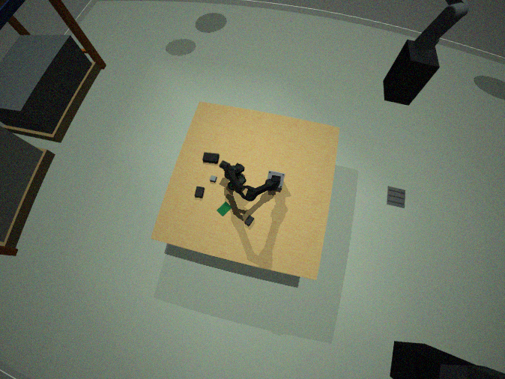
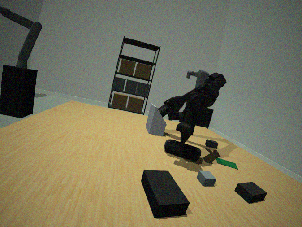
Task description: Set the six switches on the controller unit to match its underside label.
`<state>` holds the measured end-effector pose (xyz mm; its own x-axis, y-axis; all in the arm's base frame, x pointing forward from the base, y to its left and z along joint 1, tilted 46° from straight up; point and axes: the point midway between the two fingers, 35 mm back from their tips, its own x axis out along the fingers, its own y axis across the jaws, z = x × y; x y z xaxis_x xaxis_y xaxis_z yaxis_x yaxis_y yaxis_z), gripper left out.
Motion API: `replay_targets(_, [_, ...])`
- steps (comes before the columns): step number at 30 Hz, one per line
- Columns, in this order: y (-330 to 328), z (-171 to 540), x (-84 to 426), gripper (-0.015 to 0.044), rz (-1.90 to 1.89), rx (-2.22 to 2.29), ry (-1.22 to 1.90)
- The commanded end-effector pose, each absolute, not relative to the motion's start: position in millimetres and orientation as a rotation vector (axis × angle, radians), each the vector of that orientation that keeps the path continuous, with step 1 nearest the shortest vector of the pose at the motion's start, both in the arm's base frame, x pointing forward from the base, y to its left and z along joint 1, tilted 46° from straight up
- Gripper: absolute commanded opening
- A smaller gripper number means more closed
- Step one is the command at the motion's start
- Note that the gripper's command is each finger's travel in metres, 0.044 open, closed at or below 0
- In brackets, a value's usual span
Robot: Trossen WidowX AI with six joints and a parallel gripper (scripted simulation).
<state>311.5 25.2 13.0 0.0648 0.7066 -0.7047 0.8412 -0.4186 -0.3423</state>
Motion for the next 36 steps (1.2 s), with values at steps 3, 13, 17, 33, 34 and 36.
replay_targets(3, [32.3,7.1,309.9,0.0,-1.29,2.177,1.605])
replay_targets(13, [33.9,5.6,310.0,0.0,-1.29,2.177,1.605])
replay_targets(17, [33.9,5.6,310.0,0.0,-1.29,2.177,1.605])
replay_targets(33, [1.6,36.7,307.3,0.0,-1.292,2.176,1.604])
replay_targets(34, [1.6,36.7,307.3,0.0,-1.292,2.176,1.604])
replay_targets(36, [3.2,38.4,308.2,0.0,-1.292,2.176,1.603])
